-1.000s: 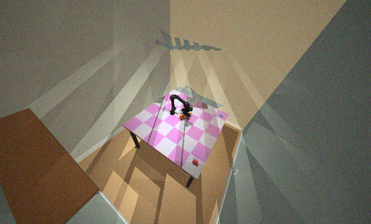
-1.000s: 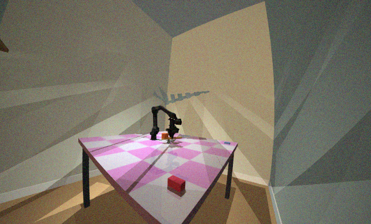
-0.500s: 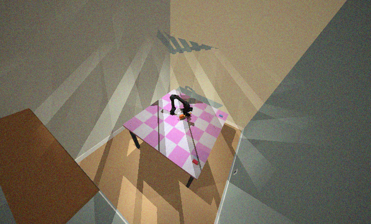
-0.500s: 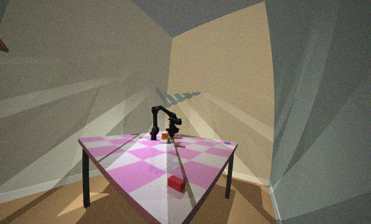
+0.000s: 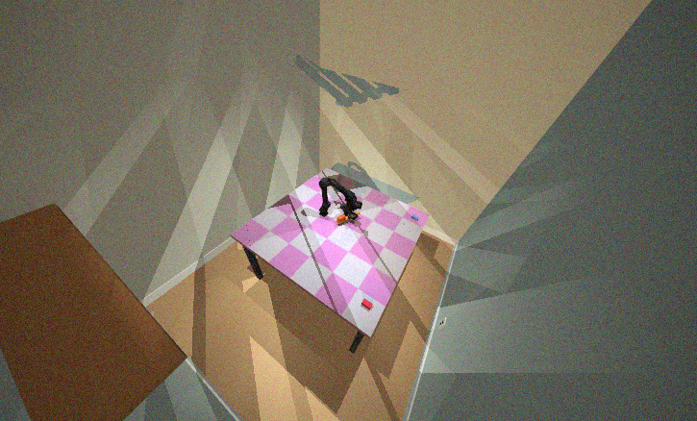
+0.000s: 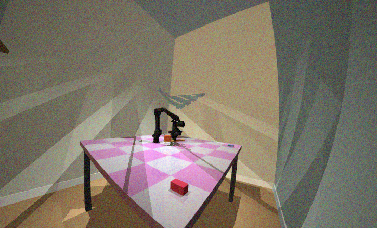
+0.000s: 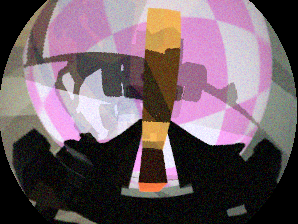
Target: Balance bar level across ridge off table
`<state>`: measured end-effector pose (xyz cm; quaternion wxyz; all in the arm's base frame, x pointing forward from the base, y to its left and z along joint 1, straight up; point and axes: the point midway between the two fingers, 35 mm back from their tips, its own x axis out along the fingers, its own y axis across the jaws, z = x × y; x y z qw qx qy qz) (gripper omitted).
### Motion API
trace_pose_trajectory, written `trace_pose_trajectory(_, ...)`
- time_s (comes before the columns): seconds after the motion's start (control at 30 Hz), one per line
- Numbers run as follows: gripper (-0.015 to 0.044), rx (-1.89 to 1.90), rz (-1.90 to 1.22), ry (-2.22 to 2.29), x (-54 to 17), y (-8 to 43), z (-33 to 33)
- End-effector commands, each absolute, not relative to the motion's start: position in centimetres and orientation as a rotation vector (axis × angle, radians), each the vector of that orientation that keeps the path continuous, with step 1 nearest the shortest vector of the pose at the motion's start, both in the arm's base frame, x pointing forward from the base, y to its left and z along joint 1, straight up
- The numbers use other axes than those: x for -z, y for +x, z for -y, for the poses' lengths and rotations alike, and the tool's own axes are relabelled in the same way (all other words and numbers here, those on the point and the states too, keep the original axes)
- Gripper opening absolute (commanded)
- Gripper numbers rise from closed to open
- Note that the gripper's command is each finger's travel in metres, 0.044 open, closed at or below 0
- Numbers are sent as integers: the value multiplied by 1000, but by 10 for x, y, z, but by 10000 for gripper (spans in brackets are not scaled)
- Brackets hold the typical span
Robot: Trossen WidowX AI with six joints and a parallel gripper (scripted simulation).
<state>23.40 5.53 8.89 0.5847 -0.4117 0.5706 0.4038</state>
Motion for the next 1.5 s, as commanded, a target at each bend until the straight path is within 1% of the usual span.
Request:
trace_pose_trajectory(0.0, 0, -943, -1333, -955, -89, 234, -56)
trace_pose_trajectory(1.13, 0, -942, -1331, -960, -89, 234, -55)
trace_pose_trajectory(1.33, 157, -942, -1331, -960, -89, 234, -55)
trace_pose_trajectory(1.37, 167, -942, -1331, -960, -89, 234, -55)
trace_pose_trajectory(1.47, 167, -942, -1331, -960, -89, 234, -55)
